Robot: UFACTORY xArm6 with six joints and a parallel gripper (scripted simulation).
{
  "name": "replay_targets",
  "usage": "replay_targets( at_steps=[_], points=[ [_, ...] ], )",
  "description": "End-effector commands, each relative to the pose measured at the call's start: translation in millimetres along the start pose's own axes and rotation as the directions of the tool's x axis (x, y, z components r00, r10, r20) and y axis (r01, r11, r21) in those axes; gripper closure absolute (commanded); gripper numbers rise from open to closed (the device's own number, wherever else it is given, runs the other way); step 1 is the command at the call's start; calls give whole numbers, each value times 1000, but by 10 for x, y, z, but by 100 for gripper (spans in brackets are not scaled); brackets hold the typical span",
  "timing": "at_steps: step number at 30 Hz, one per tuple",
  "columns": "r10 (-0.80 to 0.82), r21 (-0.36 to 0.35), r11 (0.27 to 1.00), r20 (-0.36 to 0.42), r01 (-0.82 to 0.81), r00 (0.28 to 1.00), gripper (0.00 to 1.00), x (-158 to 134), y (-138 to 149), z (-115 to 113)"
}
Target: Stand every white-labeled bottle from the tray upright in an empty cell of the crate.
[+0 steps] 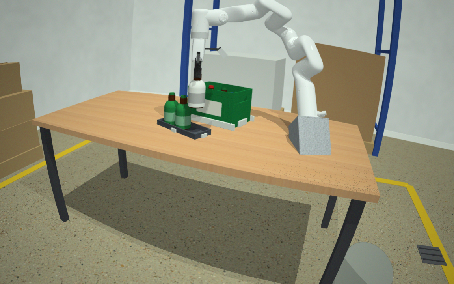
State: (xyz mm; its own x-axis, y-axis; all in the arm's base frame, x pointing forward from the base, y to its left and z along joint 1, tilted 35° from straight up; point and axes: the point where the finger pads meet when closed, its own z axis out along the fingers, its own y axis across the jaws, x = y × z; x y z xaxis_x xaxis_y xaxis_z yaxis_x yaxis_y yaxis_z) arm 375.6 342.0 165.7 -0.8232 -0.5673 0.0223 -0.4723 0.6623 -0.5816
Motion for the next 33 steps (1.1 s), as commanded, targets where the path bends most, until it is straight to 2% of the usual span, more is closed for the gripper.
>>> replay_targets(
  at_steps=[1, 19, 33],
  points=[
    [1, -2, 1000, 5, -1, 1000, 100, -10, -1, -26],
    [1, -2, 1000, 5, -1, 1000, 100, -9, -1, -131],
    [1, -2, 1000, 5, -1, 1000, 100, -7, -1, -298]
  ],
)
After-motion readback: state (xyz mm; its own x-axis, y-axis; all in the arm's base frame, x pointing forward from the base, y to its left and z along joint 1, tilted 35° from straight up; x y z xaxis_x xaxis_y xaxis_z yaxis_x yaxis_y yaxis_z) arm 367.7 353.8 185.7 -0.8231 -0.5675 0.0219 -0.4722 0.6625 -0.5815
